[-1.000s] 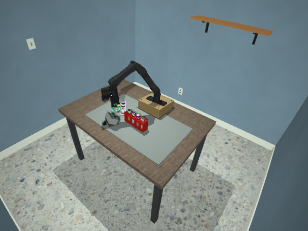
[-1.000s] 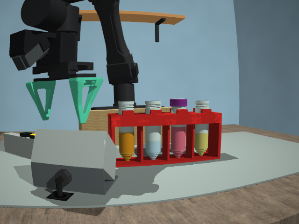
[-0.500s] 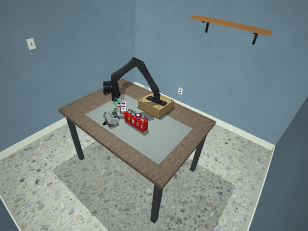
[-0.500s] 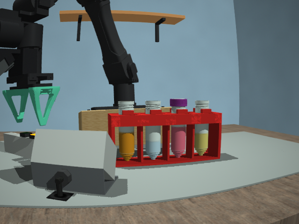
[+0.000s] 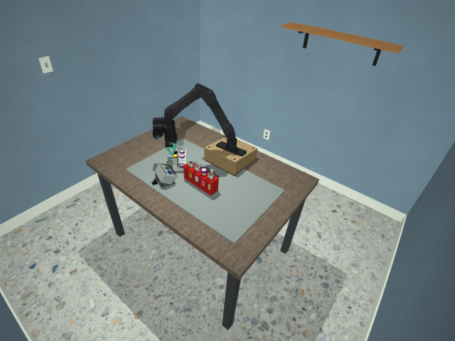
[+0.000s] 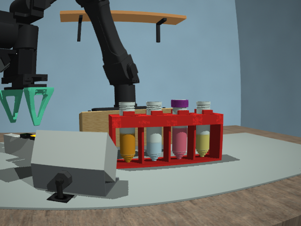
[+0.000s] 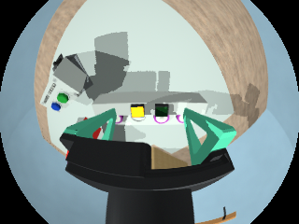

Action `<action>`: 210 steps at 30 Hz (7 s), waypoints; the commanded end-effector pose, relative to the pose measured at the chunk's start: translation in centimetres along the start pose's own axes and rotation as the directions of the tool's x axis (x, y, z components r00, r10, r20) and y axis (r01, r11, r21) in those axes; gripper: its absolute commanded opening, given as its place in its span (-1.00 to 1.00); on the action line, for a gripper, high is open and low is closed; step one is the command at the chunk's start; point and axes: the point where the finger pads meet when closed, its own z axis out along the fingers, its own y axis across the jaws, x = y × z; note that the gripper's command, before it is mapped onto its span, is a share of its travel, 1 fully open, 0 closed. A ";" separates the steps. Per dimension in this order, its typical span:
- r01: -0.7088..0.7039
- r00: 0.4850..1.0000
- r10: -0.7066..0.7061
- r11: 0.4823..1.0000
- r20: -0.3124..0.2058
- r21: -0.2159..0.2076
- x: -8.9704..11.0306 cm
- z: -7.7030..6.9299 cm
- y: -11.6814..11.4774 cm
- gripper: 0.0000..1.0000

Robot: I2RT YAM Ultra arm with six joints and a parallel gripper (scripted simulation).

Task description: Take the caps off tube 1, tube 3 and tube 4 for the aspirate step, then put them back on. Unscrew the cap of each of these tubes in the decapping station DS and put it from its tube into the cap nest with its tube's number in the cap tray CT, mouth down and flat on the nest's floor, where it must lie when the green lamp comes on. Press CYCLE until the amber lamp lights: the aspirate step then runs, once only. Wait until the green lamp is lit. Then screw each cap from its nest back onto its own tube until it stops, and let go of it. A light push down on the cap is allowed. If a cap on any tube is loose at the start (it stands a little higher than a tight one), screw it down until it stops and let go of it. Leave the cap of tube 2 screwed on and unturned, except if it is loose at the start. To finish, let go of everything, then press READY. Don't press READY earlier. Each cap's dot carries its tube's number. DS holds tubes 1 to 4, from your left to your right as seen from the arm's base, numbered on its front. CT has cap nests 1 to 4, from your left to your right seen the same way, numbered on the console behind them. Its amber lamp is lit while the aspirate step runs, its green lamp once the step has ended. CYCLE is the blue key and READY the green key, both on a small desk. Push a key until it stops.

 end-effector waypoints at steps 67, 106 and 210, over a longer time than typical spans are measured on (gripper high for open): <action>0.006 1.000 -0.006 1.000 0.016 -0.001 -0.3 -0.5 0.0 1.00; 0.006 1.000 -0.006 1.000 0.014 -0.004 5.6 -7.0 7.9 -0.06; 0.006 1.000 -0.006 1.000 0.014 -0.004 5.6 0.6 7.8 -1.00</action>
